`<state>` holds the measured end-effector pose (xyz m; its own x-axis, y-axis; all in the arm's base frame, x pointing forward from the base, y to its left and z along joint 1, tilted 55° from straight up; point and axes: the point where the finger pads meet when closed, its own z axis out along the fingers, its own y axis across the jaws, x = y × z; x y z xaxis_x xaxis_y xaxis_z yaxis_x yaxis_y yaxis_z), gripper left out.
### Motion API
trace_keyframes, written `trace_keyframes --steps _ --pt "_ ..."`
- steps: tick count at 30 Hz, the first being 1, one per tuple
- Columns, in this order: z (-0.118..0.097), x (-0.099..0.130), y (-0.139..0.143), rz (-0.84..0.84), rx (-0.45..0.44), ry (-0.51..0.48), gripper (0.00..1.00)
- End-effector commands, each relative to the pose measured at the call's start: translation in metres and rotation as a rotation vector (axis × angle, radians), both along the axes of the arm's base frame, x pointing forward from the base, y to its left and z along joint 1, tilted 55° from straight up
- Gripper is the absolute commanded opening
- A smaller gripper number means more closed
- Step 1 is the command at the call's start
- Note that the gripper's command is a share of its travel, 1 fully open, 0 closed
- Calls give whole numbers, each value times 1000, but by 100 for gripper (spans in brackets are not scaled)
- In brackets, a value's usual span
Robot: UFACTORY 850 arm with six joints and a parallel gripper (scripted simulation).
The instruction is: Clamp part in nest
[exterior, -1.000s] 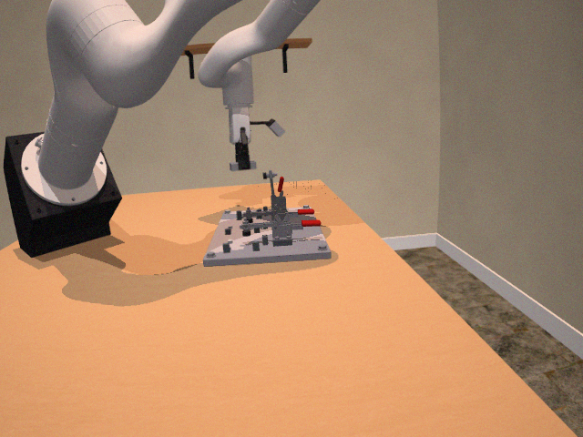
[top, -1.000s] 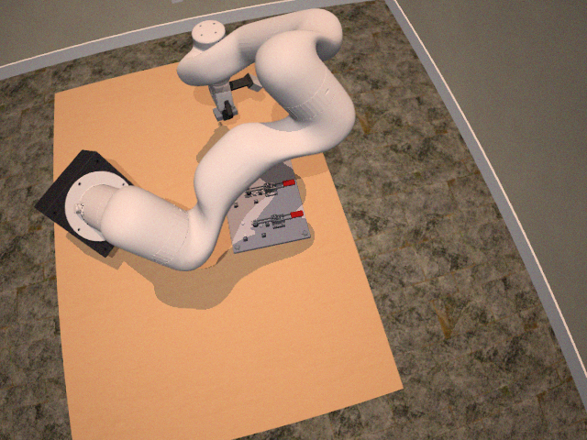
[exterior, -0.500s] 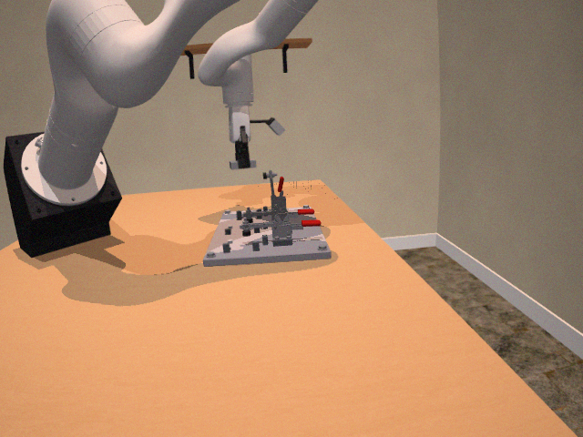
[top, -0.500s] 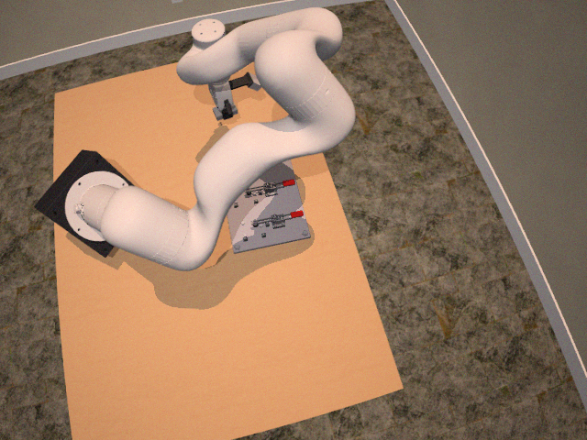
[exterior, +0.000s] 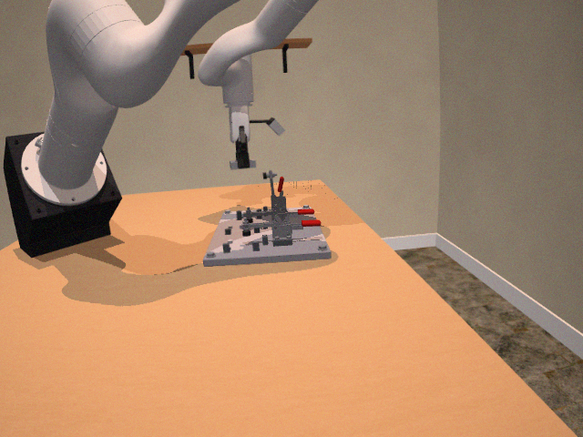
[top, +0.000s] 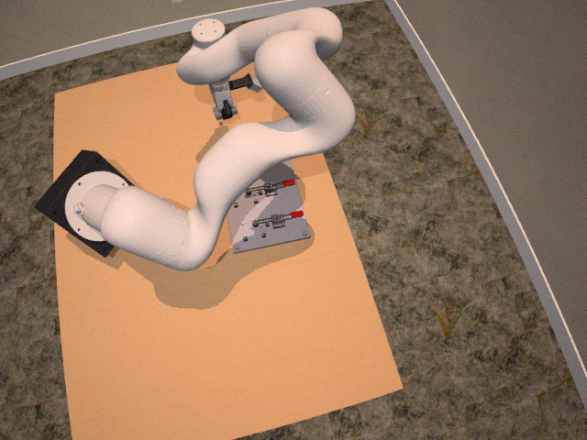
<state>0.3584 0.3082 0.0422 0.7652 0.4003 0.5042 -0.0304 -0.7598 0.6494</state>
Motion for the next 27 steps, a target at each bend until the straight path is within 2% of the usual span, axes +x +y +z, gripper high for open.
trace_keyframes --steps 1,8,27 --pt "0 0 1 -50 59 -47 0" --pt "0 0 1 -87 102 -81 0" --pt "-1 3 -1 -88 102 -81 0"
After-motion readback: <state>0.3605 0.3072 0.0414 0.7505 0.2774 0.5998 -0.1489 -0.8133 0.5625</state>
